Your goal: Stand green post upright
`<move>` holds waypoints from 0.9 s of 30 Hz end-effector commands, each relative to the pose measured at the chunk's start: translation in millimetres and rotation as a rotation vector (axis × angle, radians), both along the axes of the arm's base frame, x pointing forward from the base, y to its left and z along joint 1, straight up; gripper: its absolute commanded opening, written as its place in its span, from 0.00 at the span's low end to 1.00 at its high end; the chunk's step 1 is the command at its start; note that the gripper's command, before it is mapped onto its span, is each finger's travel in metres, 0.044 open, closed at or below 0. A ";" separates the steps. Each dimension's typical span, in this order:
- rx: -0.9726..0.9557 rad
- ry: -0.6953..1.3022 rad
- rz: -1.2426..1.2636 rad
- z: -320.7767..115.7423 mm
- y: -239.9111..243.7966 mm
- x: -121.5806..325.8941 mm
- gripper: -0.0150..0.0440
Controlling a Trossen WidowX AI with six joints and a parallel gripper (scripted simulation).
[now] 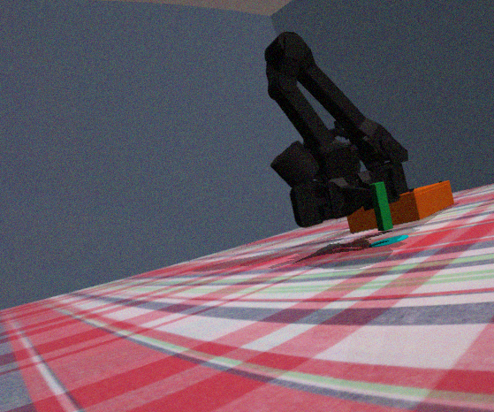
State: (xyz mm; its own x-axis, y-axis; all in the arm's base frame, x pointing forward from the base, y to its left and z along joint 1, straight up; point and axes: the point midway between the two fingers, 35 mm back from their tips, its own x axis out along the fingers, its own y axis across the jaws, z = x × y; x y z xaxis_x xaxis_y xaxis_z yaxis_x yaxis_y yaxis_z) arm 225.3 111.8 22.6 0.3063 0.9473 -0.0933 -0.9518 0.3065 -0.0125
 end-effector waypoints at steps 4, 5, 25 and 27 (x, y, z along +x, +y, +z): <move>0.000 -0.001 0.001 -14.0 -0.2 -1.4 0.29; 0.000 -0.001 0.001 -14.9 -0.2 -1.5 0.29; 0.000 -0.001 0.001 -15.2 -0.3 -1.6 0.69; 0.000 -0.001 0.001 -15.2 -0.3 -1.6 0.78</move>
State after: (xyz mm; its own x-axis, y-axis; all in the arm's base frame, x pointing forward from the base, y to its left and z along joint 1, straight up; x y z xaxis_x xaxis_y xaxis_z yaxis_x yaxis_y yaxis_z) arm 223.9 111.5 7.6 0.3067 0.9471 -0.0940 -0.9516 0.3073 -0.0086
